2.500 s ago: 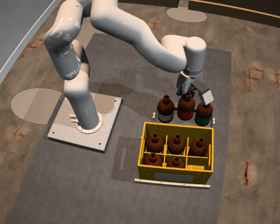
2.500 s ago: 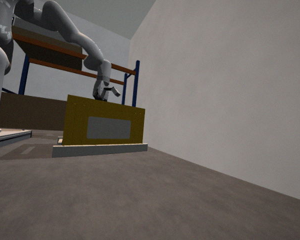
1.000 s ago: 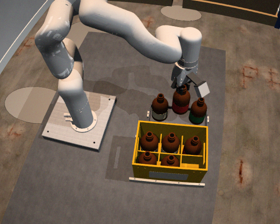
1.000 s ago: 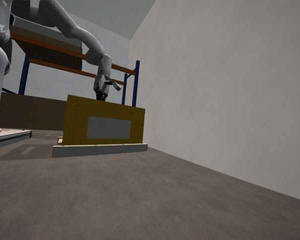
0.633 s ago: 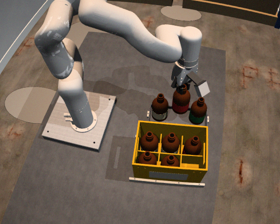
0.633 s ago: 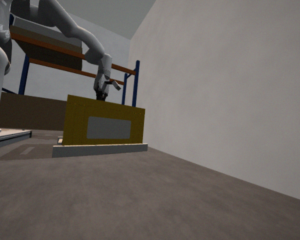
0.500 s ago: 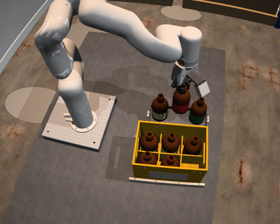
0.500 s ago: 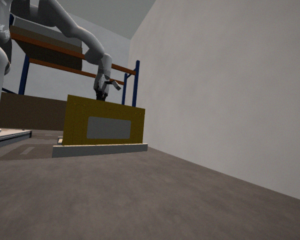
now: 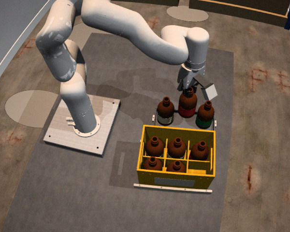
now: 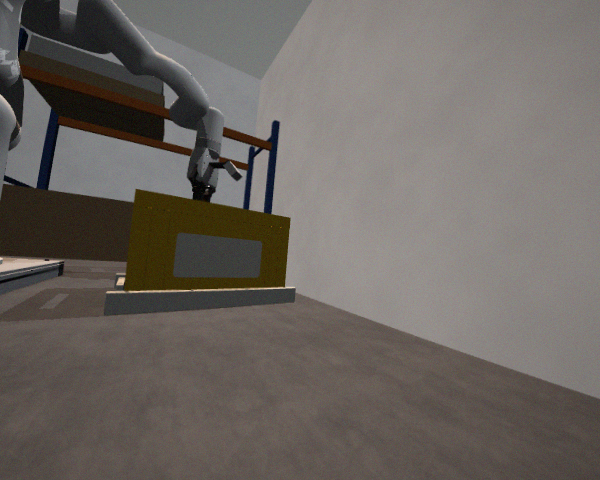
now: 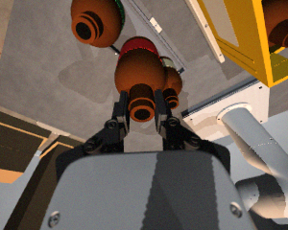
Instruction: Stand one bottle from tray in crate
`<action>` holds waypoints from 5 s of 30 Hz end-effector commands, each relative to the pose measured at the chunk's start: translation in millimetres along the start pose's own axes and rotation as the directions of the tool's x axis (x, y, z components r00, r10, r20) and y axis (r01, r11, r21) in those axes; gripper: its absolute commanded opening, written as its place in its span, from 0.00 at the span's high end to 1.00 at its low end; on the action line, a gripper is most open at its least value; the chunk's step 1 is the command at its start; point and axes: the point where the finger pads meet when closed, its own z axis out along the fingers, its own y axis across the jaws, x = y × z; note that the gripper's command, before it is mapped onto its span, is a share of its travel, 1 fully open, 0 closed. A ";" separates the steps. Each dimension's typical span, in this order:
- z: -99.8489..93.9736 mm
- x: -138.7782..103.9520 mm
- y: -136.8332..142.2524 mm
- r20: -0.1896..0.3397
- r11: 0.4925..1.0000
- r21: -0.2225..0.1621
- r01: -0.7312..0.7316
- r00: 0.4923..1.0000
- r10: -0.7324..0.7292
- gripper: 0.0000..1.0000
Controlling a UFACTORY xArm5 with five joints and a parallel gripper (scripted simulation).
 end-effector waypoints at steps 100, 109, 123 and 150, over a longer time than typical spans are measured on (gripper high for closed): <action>-55.0 0.4 -0.4 -0.002 1.000 0.004 0.000 1.000 0.000 1.00; -64.6 0.4 -0.4 -0.002 1.000 0.004 0.000 1.000 0.000 1.00; -77.6 0.4 -0.3 -0.002 1.000 0.004 0.000 1.000 0.000 1.00; -81.6 0.4 -0.3 -0.002 1.000 0.004 0.000 1.000 0.000 1.00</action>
